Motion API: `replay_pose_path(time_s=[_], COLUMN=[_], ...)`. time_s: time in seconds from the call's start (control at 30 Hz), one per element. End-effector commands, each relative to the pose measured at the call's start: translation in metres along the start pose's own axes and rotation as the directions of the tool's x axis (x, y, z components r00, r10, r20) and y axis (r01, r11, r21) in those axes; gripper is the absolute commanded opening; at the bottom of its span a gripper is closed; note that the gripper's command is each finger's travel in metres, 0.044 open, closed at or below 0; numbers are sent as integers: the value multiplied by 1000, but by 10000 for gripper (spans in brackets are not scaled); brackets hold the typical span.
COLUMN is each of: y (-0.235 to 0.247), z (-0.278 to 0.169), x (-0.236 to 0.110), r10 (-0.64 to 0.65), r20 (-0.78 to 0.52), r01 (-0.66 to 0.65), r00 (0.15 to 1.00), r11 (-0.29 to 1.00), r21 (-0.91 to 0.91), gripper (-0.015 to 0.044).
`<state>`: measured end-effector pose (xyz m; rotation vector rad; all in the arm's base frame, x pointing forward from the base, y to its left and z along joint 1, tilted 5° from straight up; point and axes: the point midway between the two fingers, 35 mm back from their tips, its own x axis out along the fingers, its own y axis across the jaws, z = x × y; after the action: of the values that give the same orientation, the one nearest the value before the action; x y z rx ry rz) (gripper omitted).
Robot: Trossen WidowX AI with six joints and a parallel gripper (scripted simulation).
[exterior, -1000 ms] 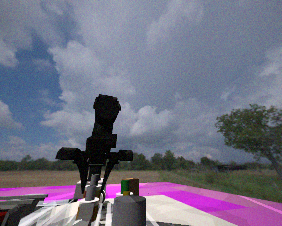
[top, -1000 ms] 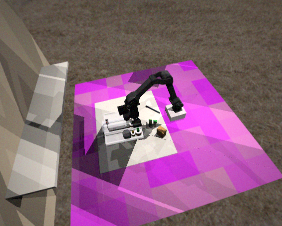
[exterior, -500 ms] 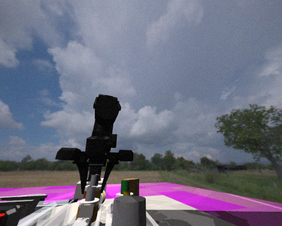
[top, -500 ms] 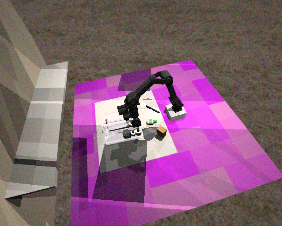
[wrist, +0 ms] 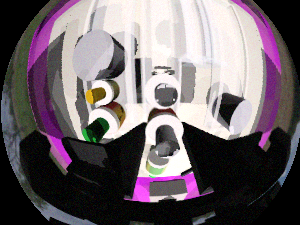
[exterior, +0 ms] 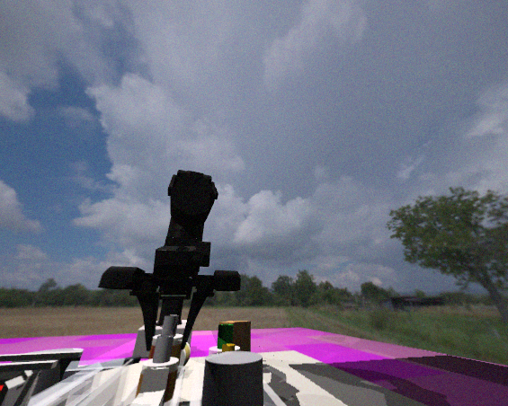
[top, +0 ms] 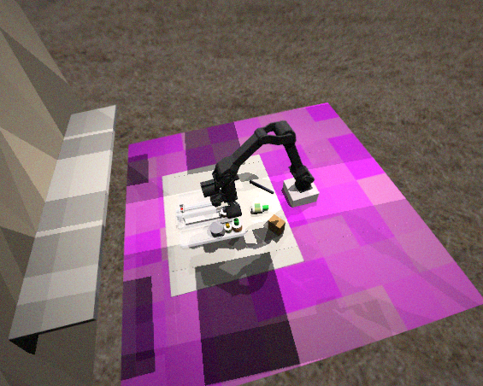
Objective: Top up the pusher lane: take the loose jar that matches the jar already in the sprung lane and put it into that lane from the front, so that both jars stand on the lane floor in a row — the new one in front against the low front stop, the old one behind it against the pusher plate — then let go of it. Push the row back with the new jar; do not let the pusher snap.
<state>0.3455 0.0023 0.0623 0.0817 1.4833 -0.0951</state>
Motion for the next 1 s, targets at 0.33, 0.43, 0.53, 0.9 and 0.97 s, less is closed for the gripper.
replay_pose_path(time_s=[0.33, 0.43, 0.53, 0.9, 0.97], y=[1, 1, 1, 1, 1], z=[7, 7, 7, 6, 6], x=[4, 5, 6, 10, 11], r10=[4, 4, 4, 4, 4], r20=[27, 27, 27, 27, 27], r01=[-4, -4, -4, -4, -4], r00=[1000, 1000, 1000, 1000, 1000], r11=[1000, 1000, 1000, 1000, 1000], r21=[-2, -2, -2, -2, -2], gripper=[0, 0, 0, 0, 0])
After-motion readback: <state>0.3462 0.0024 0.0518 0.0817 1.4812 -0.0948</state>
